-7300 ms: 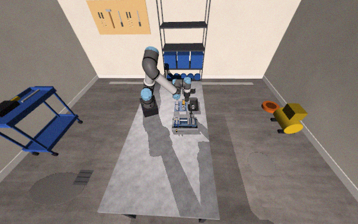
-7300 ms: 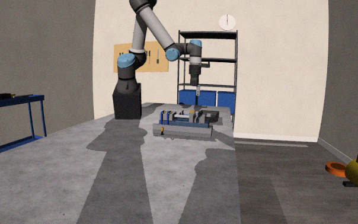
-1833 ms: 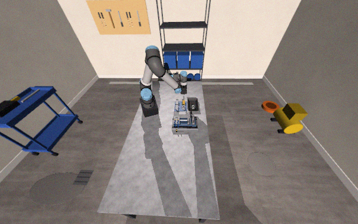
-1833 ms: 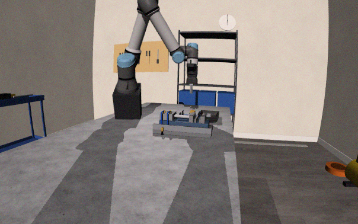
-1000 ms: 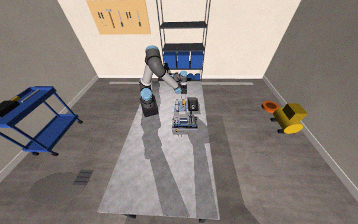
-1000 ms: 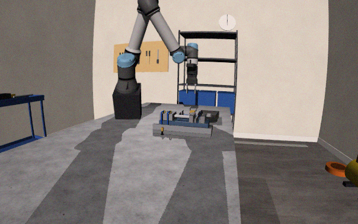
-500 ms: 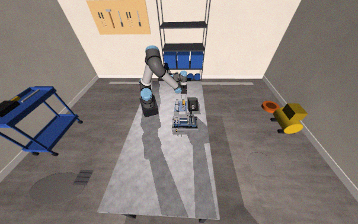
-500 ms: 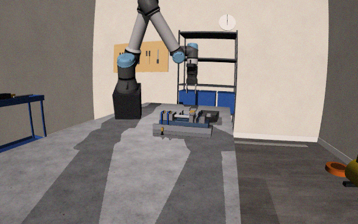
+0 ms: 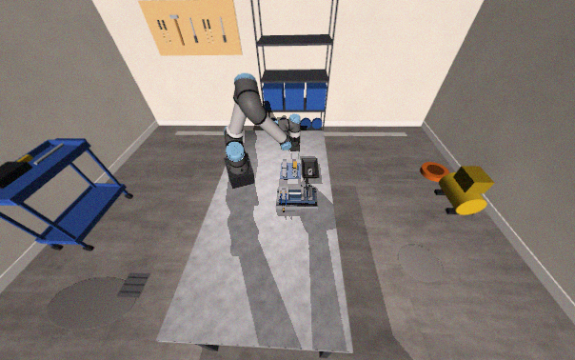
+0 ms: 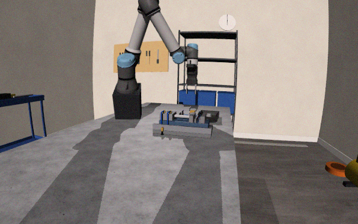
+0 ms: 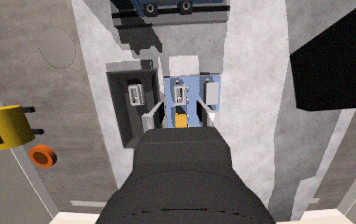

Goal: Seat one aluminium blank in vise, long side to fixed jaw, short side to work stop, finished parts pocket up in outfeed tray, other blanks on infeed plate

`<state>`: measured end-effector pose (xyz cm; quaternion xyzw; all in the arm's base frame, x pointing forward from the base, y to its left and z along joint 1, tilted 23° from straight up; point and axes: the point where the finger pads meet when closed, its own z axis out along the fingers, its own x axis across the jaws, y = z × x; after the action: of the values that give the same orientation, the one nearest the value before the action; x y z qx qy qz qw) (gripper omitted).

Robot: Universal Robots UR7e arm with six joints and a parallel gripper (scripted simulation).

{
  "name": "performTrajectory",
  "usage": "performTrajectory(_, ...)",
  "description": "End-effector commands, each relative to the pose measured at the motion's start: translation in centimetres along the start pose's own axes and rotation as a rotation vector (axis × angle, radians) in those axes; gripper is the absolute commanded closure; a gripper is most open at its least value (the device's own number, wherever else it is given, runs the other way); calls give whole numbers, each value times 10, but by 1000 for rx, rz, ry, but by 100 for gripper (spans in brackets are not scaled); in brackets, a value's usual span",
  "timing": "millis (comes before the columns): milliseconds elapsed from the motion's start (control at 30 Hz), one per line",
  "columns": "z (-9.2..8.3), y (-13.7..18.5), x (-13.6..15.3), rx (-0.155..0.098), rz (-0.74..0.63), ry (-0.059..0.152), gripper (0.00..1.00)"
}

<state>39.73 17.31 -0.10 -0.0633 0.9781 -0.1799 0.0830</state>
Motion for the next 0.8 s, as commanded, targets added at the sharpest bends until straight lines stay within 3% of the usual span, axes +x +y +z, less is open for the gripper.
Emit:
performTrajectory(0,5,0,0,0,0,-1,0)
performTrajectory(433,39,0,-1,0,0,-1,0)
performTrajectory(767,80,1,-1,0,0,-1,0)
